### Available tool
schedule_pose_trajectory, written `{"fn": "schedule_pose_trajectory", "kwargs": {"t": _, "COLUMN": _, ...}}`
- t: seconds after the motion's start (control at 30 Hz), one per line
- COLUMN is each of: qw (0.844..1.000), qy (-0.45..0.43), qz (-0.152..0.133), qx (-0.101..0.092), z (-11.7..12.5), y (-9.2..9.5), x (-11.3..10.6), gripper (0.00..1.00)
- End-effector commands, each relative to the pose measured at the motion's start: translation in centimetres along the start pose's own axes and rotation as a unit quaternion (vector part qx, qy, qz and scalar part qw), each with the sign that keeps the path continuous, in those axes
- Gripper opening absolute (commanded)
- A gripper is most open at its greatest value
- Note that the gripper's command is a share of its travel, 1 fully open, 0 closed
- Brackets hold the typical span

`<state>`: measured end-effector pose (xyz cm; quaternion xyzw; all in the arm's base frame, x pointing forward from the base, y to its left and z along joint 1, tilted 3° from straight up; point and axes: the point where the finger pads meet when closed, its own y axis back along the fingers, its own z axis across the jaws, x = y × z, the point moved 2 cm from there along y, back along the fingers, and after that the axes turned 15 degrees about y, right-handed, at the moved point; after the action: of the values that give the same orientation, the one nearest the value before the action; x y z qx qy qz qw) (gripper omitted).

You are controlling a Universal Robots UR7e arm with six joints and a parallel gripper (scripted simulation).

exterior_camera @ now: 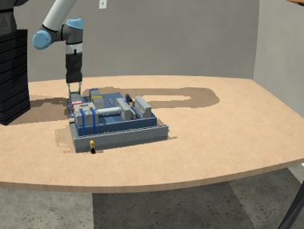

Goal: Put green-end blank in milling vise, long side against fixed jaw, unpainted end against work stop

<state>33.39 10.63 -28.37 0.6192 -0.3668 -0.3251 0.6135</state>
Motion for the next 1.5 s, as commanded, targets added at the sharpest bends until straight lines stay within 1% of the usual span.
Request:
{"fn": "schedule_pose_trajectory", "kwargs": {"t": 0.0, "qw": 1.0, "qy": 0.0, "qz": 0.0, "qx": 0.001, "z": 0.0, "y": 0.0, "x": 0.0, "gripper": 0.0}}
{"fn": "schedule_pose_trajectory", "kwargs": {"t": 0.7, "qw": 1.0, "qy": 0.0, "qz": 0.0, "qx": 0.001, "z": 0.0, "y": 0.0, "x": 0.0, "gripper": 0.0}}
{"fn": "schedule_pose_trajectory", "kwargs": {"t": 0.87, "qw": 1.0, "qy": 0.0, "qz": 0.0, "qx": 0.001, "z": 0.0, "y": 3.0, "x": 0.0, "gripper": 0.0}}
{"fn": "schedule_pose_trajectory", "kwargs": {"t": 1.27, "qw": 1.0, "qy": 0.0, "qz": 0.0, "qx": 0.001, "z": 0.0, "y": 3.0, "x": 0.0, "gripper": 0.0}}
{"fn": "schedule_pose_trajectory", "kwargs": {"t": 1.43, "qw": 1.0, "qy": 0.0, "qz": 0.0, "qx": 0.001, "z": 0.0, "y": 5.9, "x": 0.0, "gripper": 0.0}}
{"fn": "schedule_pose_trajectory", "kwargs": {"t": 1.47, "qw": 1.0, "qy": 0.0, "qz": 0.0, "qx": 0.001, "z": 0.0, "y": 5.9, "x": 0.0, "gripper": 0.0}}
